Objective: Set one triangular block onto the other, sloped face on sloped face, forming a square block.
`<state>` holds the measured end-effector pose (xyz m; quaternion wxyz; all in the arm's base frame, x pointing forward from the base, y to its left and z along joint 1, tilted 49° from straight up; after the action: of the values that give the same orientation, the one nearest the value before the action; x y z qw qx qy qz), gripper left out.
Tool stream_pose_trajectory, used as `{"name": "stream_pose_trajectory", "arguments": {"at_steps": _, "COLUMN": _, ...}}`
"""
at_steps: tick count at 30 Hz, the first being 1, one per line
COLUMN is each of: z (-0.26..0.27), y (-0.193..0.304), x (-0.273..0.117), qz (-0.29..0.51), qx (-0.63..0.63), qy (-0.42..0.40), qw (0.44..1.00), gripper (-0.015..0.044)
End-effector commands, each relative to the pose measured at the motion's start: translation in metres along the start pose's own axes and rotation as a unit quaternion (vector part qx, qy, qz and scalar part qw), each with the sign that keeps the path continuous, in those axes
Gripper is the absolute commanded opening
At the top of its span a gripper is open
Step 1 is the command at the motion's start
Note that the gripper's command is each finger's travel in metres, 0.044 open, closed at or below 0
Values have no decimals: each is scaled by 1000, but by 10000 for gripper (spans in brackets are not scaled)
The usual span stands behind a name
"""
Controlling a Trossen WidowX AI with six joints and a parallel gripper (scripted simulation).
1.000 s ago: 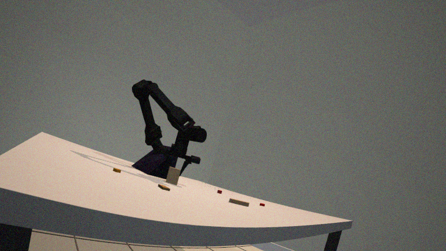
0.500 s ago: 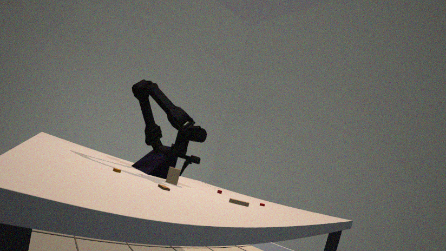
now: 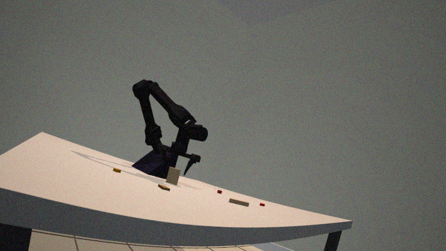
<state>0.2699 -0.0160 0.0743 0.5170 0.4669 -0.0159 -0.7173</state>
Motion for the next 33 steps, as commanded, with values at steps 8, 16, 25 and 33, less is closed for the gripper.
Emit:
{"name": "stream_pose_trajectory", "arguments": {"at_steps": 8, "z": 0, "y": -1, "x": -101, "qz": 4, "qx": 3, "qy": 8, "qw": 1000, "gripper": 440}}
{"name": "stream_pose_trajectory", "arguments": {"at_steps": 16, "z": -2, "y": -1, "x": -98, "qz": 9, "qx": 0, "qy": 13, "qw": 1000, "gripper": 440}}
{"name": "stream_pose_trajectory", "arguments": {"at_steps": 25, "z": -2, "y": -1, "x": -98, "qz": 9, "qx": 0, "qy": 13, "qw": 1000, "gripper": 440}}
{"name": "stream_pose_trajectory", "arguments": {"at_steps": 33, "z": -2, "y": -1, "x": -98, "qz": 9, "qx": 0, "qy": 13, "qw": 1000, "gripper": 440}}
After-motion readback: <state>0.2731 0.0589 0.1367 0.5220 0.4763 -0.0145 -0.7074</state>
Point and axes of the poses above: the point midway between the two fingers, 35 mm back from their tips, its own x axis out along the fingers, its own z axis across the jaws, y = z × x, the point moved 9 cm from there along -x, back along the fingers, and after that the axes turned 8 degrees about x, right-handed, at the moved point
